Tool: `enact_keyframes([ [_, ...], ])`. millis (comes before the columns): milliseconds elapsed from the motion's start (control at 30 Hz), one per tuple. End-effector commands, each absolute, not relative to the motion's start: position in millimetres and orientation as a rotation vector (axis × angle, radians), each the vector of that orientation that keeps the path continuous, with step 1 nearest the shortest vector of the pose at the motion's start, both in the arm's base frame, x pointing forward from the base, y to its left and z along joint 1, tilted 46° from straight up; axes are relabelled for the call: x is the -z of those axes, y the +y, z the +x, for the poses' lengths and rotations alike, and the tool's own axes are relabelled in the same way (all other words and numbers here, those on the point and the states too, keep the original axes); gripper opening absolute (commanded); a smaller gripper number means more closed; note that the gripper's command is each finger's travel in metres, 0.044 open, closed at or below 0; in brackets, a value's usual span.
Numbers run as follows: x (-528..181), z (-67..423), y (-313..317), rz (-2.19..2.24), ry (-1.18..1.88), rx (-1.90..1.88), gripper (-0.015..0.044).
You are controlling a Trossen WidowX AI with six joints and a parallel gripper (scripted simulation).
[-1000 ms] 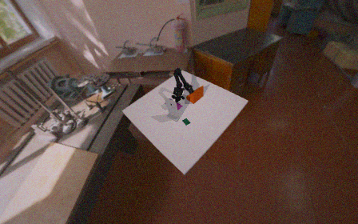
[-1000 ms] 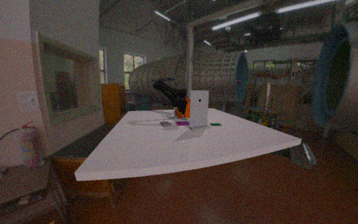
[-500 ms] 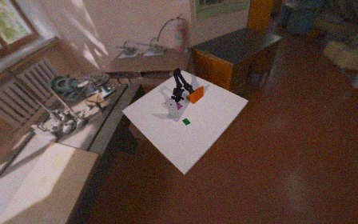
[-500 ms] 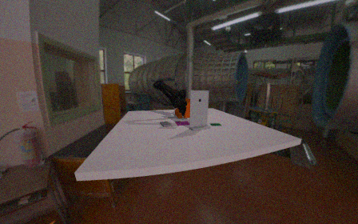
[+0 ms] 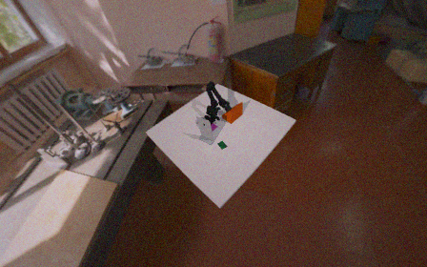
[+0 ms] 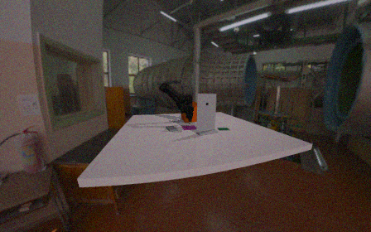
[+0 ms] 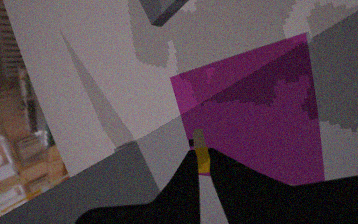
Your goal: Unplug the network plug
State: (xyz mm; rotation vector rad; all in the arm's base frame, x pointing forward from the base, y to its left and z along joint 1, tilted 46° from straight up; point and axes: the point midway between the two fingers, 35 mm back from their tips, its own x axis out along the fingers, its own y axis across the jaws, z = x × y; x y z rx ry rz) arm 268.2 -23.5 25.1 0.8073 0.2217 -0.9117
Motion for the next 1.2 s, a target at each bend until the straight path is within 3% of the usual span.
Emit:
enact_keyframes([
  [0,-19.4,265.2,-27.4,0.8,0.234,0.915,0.0],
  [1167,-1.7,263.0,-51.2,0.793,0.226,0.91,0.0],
])
